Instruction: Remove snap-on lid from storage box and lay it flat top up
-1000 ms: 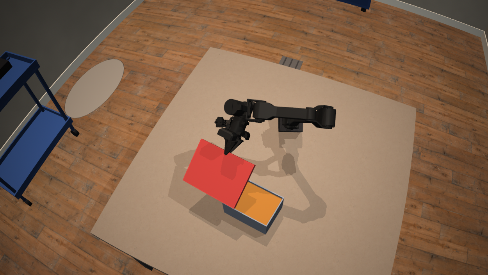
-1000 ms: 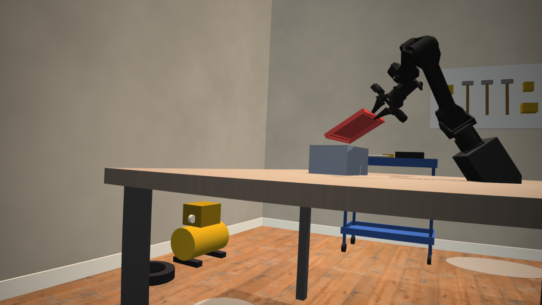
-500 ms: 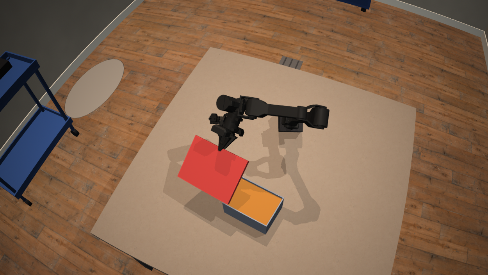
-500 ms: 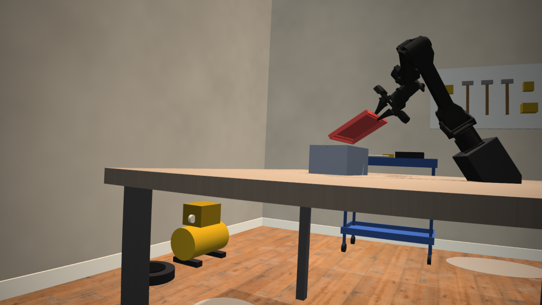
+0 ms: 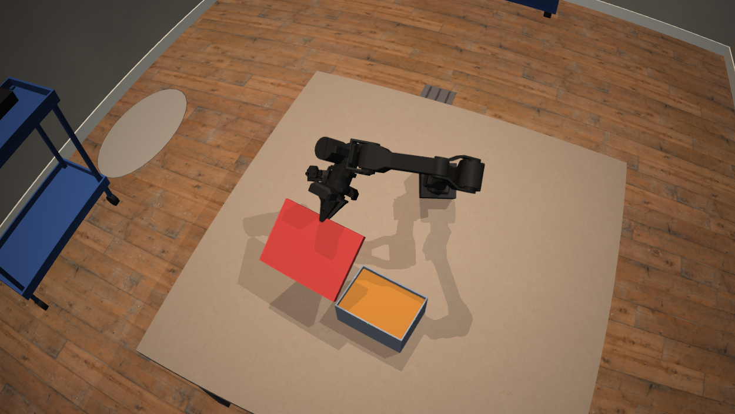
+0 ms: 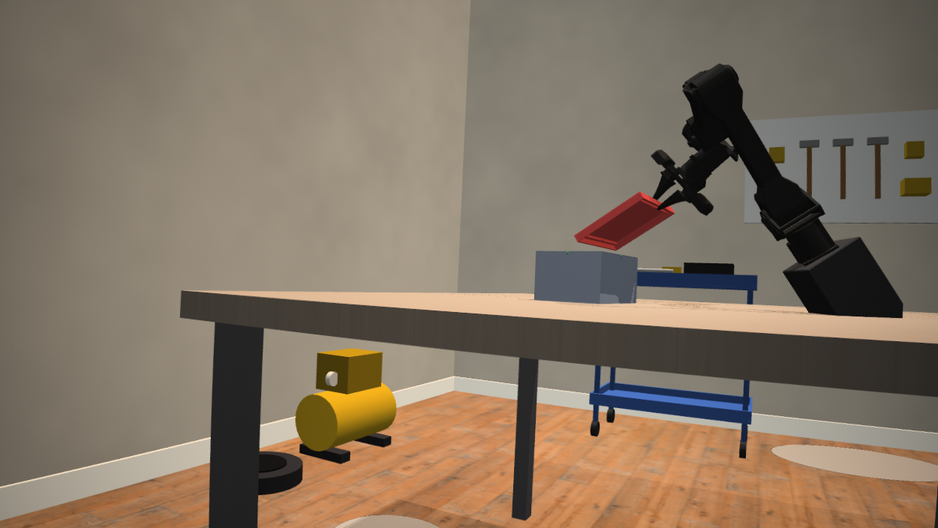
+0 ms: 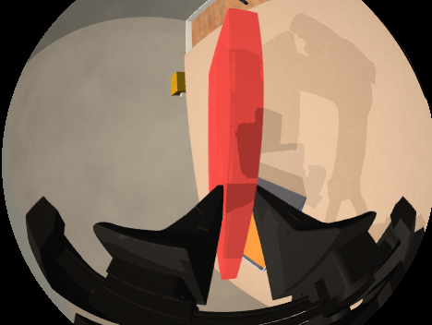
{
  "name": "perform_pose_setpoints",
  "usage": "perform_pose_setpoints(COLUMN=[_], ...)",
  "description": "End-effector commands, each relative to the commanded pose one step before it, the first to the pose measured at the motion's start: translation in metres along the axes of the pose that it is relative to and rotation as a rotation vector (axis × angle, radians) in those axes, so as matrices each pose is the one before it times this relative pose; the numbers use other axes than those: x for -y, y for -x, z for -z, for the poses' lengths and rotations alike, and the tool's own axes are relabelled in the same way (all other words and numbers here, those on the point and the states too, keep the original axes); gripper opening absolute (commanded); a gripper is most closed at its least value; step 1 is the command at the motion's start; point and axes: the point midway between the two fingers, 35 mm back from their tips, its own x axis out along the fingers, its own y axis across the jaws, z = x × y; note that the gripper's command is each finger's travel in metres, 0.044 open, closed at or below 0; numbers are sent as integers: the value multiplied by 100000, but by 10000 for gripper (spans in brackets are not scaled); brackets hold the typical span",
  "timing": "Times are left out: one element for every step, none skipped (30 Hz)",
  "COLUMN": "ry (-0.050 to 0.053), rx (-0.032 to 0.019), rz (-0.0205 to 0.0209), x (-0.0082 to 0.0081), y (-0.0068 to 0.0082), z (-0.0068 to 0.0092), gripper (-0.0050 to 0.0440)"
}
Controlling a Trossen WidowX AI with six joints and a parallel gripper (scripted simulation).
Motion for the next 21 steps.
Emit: perform_pose_setpoints(ry=[1206,0,0,0,0,0,0,0,0,0,0,0,0,0,0,0,0,0,0,0,0], rx=[-411,0,0,0,0,0,0,0,0,0,0,0,0,0,0,0,0,0,0,0,0], rz=[-375,0,0,0,0,0,0,0,2,0,-1,-1,0,0,0,0,0,0,0,0,0], x=[-388,11,11,11,11,0,0,13,12,22,16,12,11,10,11,11,11,11,11,11,11], y=[165,13,13,13,13,0,0,14,16,26,18,14,12,12,13,13,13,13,13,13,13], z=[-842,-199,-199,-199,-199,0,0,-238,-266,-406,-279,-212,-197,-197,-199,-199,-199,-199,-199,-199,-199], gripper=[-50,-50,-50,-50,-50,-50,-50,-50,-50,-50,-50,-50,-50,-50,-50,-50,-50,-50,-50,-50,-50])
